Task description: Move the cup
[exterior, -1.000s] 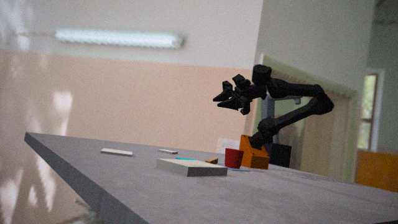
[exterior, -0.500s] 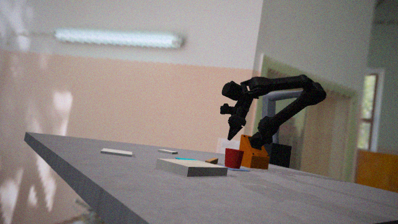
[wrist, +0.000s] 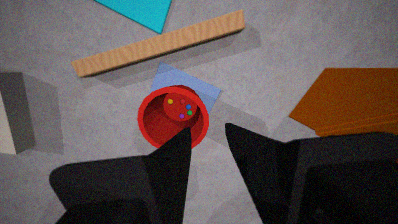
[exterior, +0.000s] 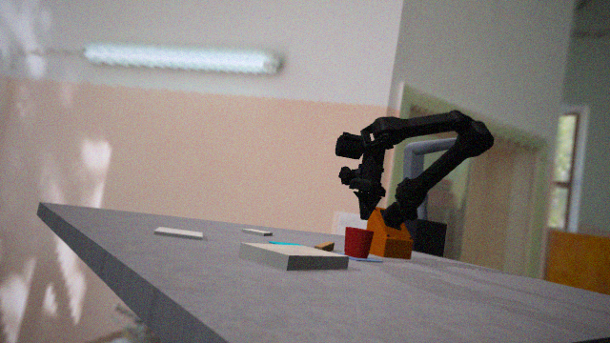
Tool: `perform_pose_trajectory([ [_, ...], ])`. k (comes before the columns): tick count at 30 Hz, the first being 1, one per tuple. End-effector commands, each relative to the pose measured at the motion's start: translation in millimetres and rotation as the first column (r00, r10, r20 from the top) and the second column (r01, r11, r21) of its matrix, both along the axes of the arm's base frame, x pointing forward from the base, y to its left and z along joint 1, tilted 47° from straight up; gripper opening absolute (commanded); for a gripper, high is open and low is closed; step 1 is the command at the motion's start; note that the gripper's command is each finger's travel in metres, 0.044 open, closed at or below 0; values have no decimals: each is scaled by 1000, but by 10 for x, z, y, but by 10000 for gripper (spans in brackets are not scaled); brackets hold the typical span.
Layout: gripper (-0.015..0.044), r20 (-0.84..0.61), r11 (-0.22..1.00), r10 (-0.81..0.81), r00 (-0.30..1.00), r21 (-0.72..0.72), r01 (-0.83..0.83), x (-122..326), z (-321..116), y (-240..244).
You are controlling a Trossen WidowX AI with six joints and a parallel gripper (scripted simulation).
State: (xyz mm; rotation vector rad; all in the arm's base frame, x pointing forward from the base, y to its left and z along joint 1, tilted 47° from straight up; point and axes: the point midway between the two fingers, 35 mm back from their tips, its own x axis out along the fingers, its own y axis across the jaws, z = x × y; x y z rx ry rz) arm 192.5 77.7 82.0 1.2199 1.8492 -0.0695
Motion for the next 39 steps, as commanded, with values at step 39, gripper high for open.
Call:
perform_pose_trajectory([
  [39, 148, -9, 1000, -7, 1000, 8, 7, -64, -431, 466],
])
